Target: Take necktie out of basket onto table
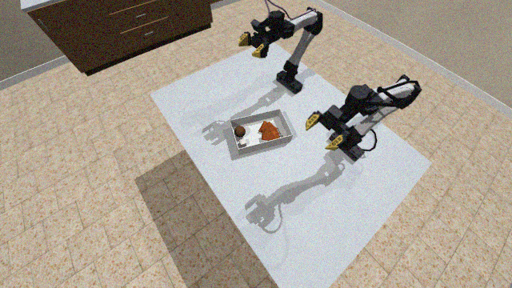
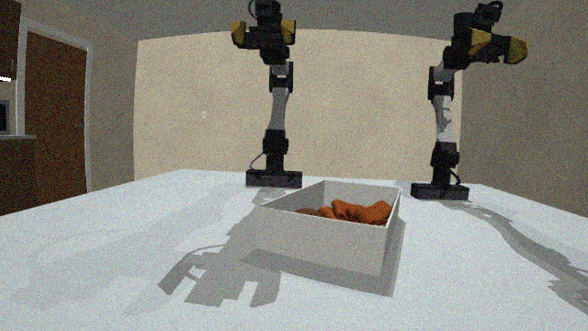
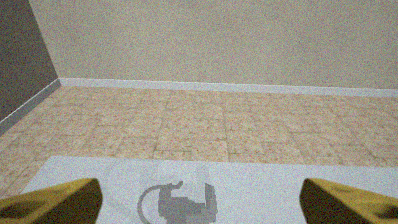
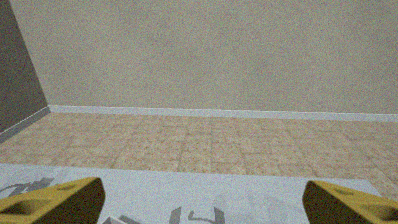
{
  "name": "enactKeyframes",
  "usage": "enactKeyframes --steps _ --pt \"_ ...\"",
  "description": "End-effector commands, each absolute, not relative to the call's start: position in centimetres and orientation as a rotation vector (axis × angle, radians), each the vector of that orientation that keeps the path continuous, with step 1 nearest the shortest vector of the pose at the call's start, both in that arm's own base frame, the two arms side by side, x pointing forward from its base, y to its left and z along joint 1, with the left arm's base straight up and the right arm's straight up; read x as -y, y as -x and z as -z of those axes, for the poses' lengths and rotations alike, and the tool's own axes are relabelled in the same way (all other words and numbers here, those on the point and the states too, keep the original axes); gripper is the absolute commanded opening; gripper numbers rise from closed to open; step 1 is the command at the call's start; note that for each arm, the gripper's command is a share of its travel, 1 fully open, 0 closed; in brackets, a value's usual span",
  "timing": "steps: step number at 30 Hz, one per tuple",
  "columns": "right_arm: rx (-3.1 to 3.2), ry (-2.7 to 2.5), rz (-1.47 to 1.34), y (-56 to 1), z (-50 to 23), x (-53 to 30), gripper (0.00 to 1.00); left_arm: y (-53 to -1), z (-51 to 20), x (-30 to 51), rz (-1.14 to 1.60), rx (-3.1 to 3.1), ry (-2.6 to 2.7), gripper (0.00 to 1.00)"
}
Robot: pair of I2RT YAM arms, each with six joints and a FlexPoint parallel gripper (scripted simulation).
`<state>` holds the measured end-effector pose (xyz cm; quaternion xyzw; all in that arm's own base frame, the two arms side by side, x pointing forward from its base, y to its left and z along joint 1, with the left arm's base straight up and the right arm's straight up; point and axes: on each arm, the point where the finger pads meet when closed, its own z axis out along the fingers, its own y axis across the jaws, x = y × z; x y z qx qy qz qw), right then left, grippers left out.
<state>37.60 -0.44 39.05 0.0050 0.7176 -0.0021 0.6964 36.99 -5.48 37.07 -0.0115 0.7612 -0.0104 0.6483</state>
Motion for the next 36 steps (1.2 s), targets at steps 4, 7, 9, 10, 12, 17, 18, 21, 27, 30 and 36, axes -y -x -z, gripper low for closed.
enactKeyframes --steps 4,7,9,10,12,17,18,21,27,30,36 --pt "-1.601 -0.011 0.005 -37.6 -39.0 0.4 1.0 -36.7 -34.8 7.3 -0.006 -1.893 0.162 0.93" --pt "-1.601 -0.011 0.005 -37.6 -39.0 0.4 1.0 -36.6 -33.7 8.8 -0.006 -1.957 0.201 0.92" --pt "-1.601 -0.011 0.005 -37.6 -39.0 0.4 1.0 -36.6 -33.7 8.8 -0.006 -1.957 0.201 0.92" --pt "-1.601 -0.011 0.005 -37.6 -39.0 0.4 1.0 -36.5 -33.3 9.3 -0.006 -1.98 0.214 0.92" --pt "-1.601 -0.011 0.005 -37.6 -39.0 0.4 1.0 -36.4 -32.5 10.3 -0.006 -2.025 0.242 0.91" --pt "-1.601 -0.011 0.005 -37.6 -39.0 0.4 1.0 -36.2 -30.5 12.9 -0.006 -2.141 0.316 0.9" --pt "-1.601 -0.011 0.005 -37.6 -39.0 0.4 1.0 -36.2 -30.0 13.5 -0.005 -2.164 0.332 0.9" --pt "-1.601 -0.011 0.005 -37.6 -39.0 0.4 1.0 -36.0 -28.8 15.1 -0.005 -2.236 0.38 0.89" --pt "-1.601 -0.011 0.005 -37.6 -39.0 0.4 1.0 -35.8 -27.1 17.4 -0.005 -2.331 0.446 0.88" --pt "-1.601 -0.011 0.005 -37.6 -39.0 0.4 1.0 -35.7 -25.8 19.0 -0.005 -2.401 0.497 0.87" --pt "-1.601 -0.011 0.005 -37.6 -39.0 0.4 1.0 -35.4 -23.3 22.3 -0.004 -2.537 0.6 0.85"
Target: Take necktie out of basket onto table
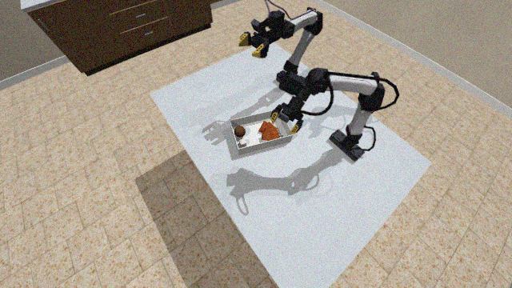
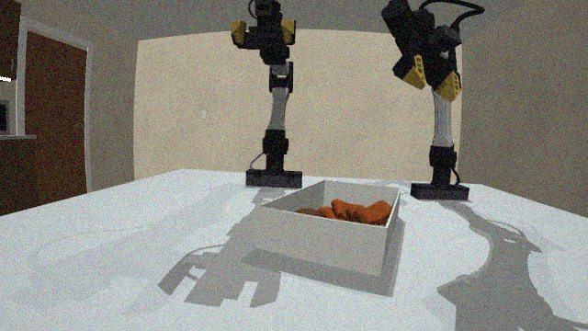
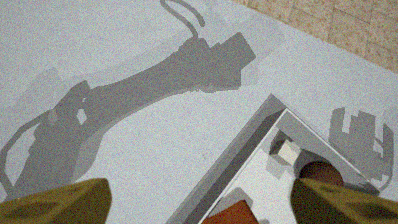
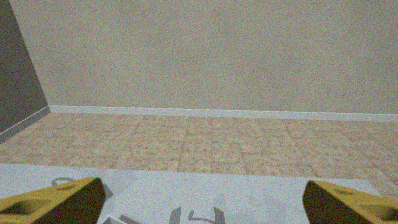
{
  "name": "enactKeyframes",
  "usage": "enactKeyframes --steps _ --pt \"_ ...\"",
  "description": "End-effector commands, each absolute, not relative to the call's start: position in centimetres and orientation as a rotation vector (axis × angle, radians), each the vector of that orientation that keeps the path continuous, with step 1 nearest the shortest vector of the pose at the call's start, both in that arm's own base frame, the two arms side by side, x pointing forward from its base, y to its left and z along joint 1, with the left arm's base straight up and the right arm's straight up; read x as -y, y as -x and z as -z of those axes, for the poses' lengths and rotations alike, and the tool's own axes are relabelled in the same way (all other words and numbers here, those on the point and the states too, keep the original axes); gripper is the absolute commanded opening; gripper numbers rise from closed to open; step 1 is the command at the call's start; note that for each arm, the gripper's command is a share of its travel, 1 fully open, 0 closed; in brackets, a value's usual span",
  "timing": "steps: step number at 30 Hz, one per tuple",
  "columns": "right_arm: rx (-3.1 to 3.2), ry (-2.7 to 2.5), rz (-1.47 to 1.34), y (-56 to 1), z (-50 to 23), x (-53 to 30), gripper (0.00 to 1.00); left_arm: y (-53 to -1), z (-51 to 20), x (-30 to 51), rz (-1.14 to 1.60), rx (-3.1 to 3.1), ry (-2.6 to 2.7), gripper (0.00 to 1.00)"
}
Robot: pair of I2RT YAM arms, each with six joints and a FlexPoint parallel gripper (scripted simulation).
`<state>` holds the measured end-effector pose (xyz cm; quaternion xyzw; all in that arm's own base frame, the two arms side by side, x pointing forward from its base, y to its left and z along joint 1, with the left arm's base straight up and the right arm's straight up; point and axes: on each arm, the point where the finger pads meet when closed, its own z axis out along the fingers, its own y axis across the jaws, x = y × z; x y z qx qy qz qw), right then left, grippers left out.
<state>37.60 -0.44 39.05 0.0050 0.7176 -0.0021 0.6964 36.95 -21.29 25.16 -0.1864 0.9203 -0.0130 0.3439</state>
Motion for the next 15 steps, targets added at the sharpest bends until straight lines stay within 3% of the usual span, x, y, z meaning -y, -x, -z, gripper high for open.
enactKeyframes --steps 1,15 --pt "-1.601 -0.011 0.005 -37.6 -39.0 0.4 1.0 -35.4 -22.9 22.8 -0.004 -2.559 0.617 0.85" --pt "-1.601 -0.011 0.005 -37.6 -39.0 0.4 1.0 -34.9 -18.6 28.5 -0.004 -2.788 0.811 0.82"
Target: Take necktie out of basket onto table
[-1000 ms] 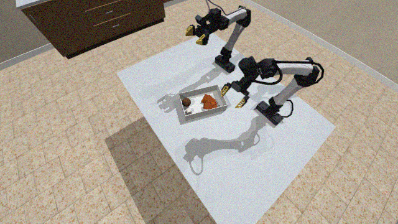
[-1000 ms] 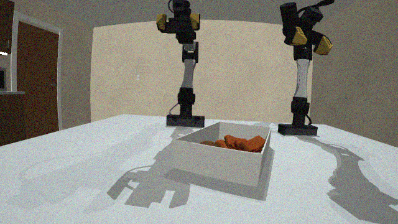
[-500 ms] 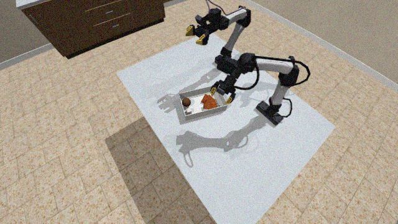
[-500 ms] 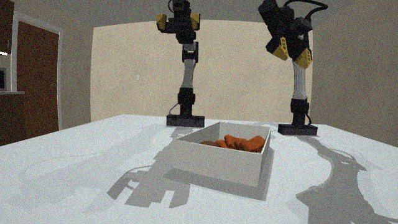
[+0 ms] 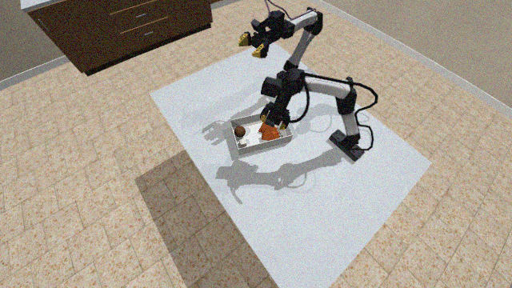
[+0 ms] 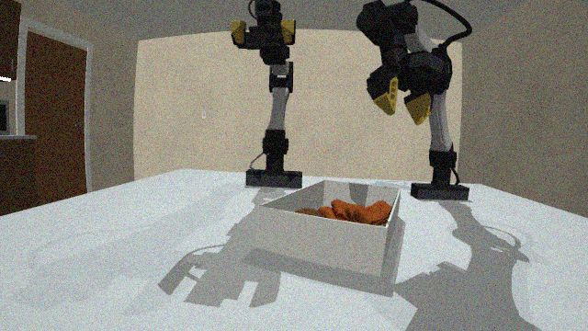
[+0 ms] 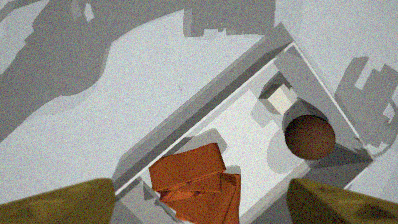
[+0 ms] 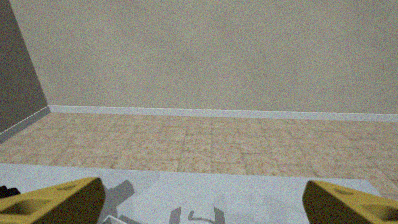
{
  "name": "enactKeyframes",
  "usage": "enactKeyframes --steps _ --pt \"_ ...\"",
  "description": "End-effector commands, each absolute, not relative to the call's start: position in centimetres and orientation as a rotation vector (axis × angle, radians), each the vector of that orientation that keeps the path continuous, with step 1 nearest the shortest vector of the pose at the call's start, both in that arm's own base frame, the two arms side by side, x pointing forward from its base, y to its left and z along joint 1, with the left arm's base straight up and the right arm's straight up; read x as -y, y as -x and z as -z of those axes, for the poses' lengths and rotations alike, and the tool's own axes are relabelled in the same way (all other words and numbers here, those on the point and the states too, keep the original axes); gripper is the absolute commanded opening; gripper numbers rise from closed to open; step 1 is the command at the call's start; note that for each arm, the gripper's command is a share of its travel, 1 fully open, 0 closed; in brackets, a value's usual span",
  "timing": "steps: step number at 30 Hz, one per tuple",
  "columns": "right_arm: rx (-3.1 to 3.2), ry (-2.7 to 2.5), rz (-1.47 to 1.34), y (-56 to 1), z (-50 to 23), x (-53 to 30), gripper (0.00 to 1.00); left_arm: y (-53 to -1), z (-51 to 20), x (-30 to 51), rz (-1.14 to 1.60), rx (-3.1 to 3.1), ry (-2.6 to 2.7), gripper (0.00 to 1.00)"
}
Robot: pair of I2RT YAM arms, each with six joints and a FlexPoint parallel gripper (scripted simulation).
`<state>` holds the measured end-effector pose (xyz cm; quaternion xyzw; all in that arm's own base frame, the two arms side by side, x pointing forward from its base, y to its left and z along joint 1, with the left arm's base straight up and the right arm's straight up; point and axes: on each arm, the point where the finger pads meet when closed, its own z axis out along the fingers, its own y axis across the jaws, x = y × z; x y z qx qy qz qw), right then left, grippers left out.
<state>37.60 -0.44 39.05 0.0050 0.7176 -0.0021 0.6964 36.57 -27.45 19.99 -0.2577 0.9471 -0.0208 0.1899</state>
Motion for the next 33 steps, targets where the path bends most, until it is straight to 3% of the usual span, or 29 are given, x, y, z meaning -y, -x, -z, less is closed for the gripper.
enactKeyframes --steps 1,33 --pt "-1.601 -0.011 0.005 -37.6 -39.0 0.4 1.0 -34.8 -18.3 28.9 -0.004 -2.804 0.825 0.81" --pt "-1.601 -0.011 0.005 -37.6 -39.0 0.4 1.0 -34.4 -14.7 33.5 -0.004 -2.982 0.996 0.76"
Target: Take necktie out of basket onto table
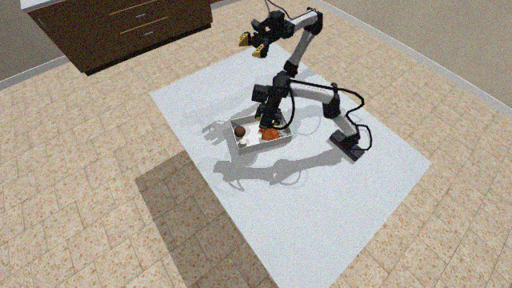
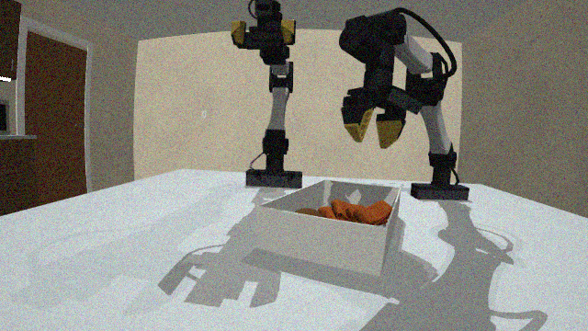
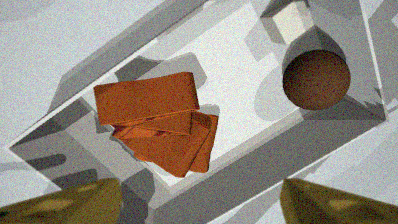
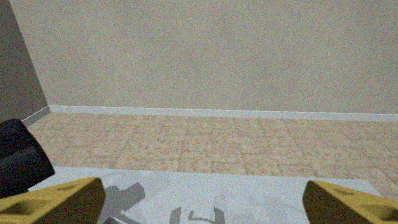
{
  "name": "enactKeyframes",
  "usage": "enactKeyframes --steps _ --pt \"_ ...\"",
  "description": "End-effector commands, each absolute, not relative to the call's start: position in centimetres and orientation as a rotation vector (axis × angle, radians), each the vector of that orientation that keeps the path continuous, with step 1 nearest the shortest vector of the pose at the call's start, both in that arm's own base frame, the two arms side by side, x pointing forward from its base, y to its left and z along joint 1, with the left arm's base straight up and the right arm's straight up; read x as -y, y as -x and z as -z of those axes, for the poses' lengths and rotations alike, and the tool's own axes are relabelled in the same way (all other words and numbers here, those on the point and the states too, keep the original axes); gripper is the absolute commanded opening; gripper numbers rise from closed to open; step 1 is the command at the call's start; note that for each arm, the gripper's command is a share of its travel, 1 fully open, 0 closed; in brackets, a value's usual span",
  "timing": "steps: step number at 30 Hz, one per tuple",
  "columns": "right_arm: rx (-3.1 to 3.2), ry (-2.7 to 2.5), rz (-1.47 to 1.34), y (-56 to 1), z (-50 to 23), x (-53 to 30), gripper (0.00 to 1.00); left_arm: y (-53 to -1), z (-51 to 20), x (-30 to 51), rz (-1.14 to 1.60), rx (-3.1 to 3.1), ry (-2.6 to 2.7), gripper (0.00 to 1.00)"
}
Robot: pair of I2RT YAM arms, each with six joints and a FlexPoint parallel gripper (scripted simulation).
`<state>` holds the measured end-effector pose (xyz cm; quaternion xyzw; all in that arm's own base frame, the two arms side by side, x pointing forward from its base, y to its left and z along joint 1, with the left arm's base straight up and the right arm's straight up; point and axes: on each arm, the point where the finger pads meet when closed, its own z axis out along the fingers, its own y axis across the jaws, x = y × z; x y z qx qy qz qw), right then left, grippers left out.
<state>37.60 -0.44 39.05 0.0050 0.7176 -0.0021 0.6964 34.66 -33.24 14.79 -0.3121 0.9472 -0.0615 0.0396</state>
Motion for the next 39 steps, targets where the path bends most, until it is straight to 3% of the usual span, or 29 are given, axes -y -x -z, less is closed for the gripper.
enactKeyframes --steps 1,39 --pt "-1.601 -0.011 0.005 -37.6 -39.05 0.44 1.0 -34.43 -14.71 33.53 -0.004 -2.982 0.996 0.76" --pt "-1.601 -0.011 0.005 -37.6 -39.05 0.44 1.0 -34.24 -14.59 33.77 -0.004 -2.983 0.996 0.76"
